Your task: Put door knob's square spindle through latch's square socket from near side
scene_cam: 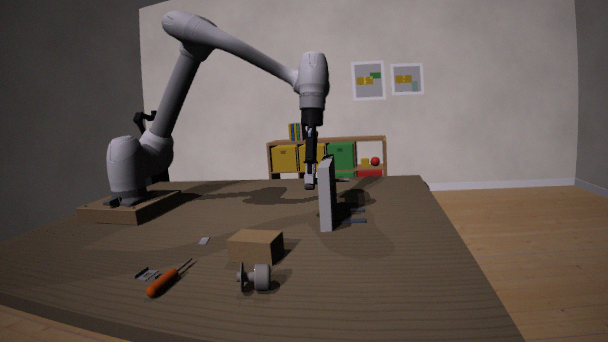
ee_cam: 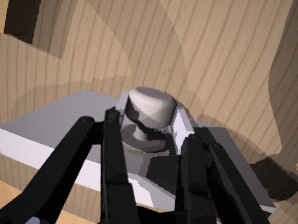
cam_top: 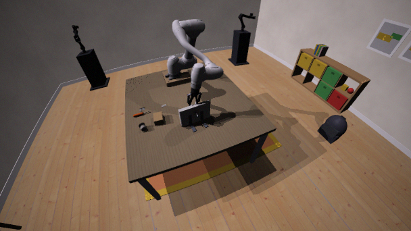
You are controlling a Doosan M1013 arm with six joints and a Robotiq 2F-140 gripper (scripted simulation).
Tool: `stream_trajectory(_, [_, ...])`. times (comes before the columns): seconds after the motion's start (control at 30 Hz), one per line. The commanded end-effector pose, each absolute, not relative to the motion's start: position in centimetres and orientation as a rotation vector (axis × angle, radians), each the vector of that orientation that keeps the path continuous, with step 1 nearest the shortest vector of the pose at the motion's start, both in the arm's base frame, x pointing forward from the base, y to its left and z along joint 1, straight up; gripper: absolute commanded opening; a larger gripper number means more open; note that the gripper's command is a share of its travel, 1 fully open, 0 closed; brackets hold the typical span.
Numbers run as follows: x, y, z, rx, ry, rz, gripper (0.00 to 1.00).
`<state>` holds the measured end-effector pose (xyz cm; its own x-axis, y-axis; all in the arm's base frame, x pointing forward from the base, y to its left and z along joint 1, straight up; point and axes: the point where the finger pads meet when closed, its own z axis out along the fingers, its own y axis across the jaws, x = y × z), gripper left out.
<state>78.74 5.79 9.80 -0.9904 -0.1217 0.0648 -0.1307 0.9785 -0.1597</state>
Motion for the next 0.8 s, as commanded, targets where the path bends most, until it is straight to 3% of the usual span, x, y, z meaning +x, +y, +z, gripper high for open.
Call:
stream_trajectory(0.0, [78.78, 5.8, 9.83, 0.196, -3.071, 0.253, 0.42])
stream_trajectory(0.13, [78.78, 5.8, 9.83, 0.196, -3.071, 0.253, 0.42])
stream_trajectory(0.17, [78.78, 5.8, 9.83, 0.196, -3.071, 0.253, 0.57])
stream_trajectory(0.77, [78.78, 5.8, 9.83, 0.196, -3.071, 0.253, 0.57])
